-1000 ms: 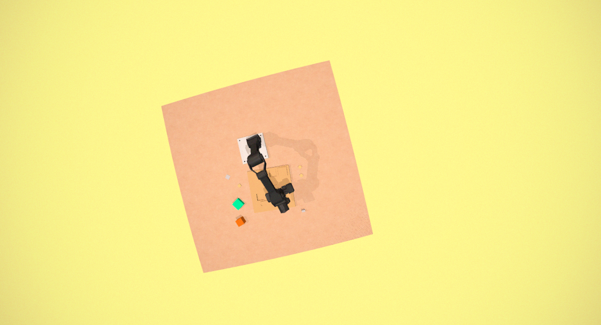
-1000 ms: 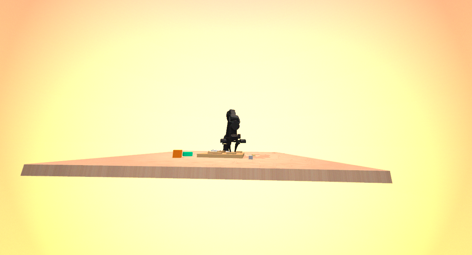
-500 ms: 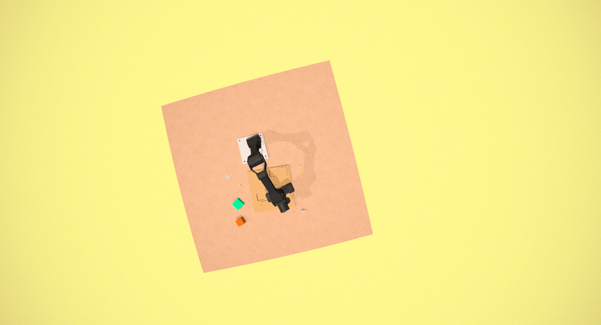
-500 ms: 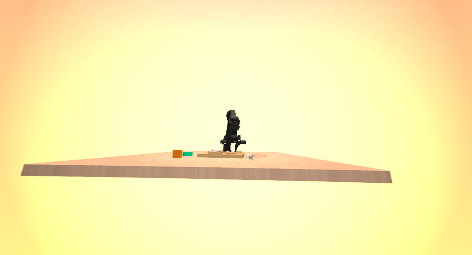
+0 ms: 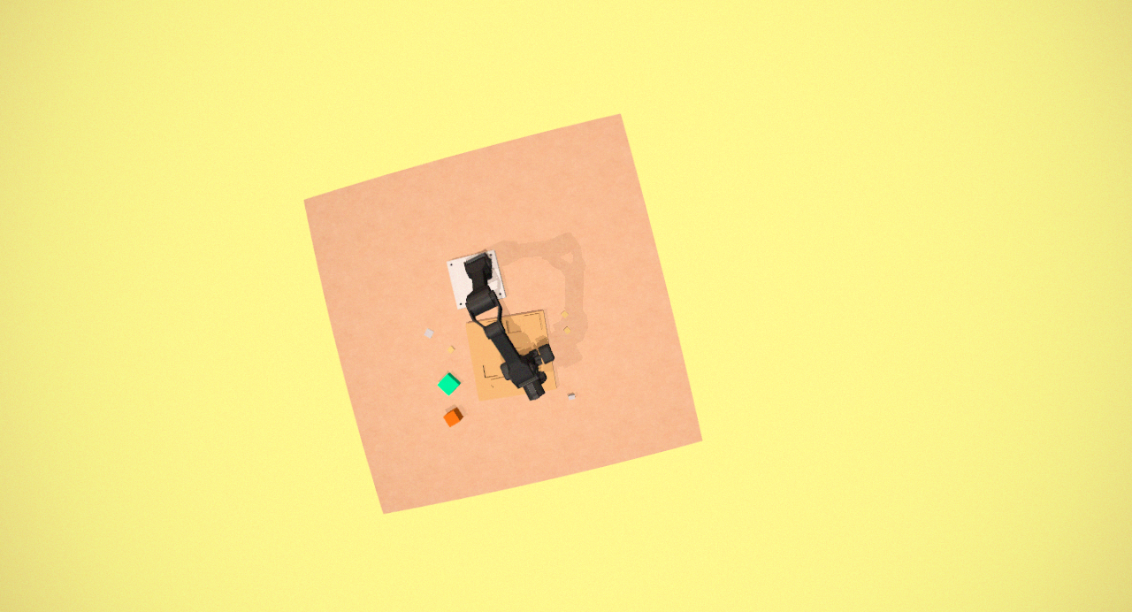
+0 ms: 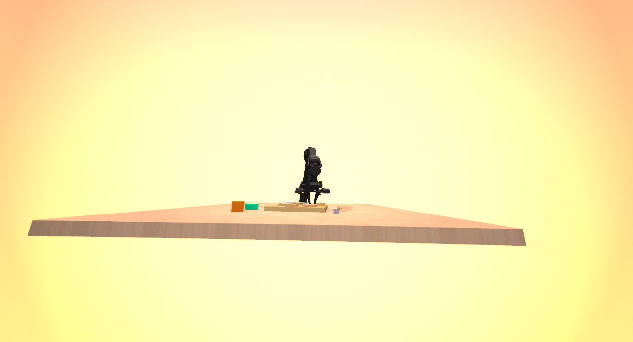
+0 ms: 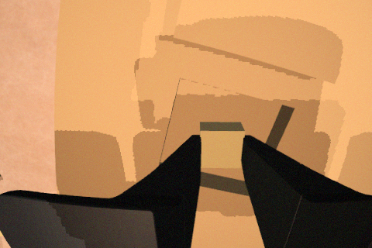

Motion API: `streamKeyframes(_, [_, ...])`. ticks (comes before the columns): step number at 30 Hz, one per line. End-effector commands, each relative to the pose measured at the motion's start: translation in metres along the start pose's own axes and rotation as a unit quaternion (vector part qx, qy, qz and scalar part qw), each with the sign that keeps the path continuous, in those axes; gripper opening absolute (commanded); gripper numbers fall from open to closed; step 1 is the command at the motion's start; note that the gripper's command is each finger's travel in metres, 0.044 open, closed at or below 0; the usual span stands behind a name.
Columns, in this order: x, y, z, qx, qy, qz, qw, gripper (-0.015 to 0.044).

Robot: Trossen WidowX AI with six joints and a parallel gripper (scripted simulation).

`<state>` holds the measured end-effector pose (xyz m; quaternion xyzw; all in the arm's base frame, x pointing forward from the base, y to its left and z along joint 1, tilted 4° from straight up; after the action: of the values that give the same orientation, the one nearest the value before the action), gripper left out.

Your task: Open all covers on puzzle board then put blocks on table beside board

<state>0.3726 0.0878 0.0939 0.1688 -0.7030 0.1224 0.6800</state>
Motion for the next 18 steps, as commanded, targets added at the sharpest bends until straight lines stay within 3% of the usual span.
streamKeyframes(1, [0.000,0.000,0.000,0.000,0.000,0.000,1.000,0.0080])
streamKeyframes(18, [0.019,0.000,-0.001,-0.001,0.000,-0.001,1.000,0.0080])
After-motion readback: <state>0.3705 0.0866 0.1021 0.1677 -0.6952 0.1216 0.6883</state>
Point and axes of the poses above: the point midway between the two fingers, 35 mm back from their tips, its own x axis back along the fingers, its own y axis across the jaws, z = x × y, the point moved 6 cm from there along x, back along the fingers, and after that the axes turned 13 degrees about x, right-handed, at the moved point
